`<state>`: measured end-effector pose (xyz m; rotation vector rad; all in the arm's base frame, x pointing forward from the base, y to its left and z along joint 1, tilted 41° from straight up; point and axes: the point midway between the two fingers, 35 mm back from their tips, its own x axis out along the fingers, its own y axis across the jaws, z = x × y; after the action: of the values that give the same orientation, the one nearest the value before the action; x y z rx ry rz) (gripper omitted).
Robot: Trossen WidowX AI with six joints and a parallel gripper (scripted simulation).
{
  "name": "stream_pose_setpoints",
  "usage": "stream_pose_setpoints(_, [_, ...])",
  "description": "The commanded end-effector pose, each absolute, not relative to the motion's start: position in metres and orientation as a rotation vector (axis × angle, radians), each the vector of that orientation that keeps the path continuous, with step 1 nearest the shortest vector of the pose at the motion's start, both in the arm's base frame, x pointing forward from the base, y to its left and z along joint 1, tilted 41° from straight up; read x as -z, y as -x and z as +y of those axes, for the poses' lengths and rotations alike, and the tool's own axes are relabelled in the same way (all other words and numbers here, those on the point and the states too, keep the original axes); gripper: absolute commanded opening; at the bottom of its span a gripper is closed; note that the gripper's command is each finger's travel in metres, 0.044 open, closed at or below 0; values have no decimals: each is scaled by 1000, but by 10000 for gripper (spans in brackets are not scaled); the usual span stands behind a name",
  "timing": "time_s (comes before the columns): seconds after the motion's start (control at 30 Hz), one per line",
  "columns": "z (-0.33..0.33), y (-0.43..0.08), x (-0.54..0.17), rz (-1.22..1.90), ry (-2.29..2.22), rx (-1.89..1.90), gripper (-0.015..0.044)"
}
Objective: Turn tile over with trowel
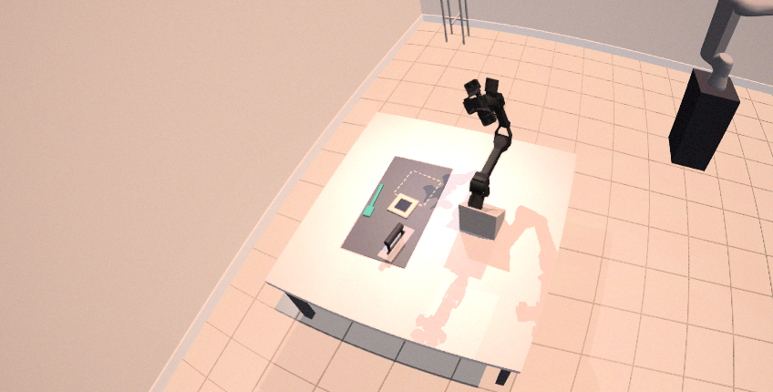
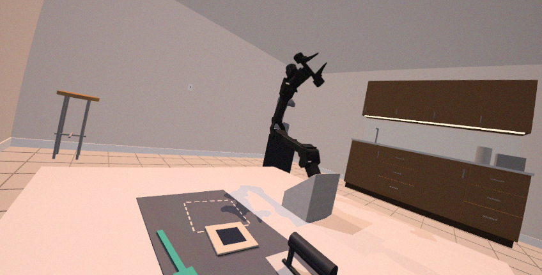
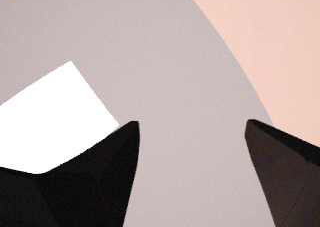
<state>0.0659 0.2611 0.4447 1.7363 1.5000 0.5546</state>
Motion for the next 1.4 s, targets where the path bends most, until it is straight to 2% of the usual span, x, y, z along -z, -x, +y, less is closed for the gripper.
stream_pose_setpoints(0.0, [276,-83,-430,1418,-1650,-526,270])
stream_pose_setpoints(0.7, [331,-173,-327,1145,-1070,-364,270])
stream_pose_setpoints(1.37, [338,-252,-218,1068,-449,-246,270])
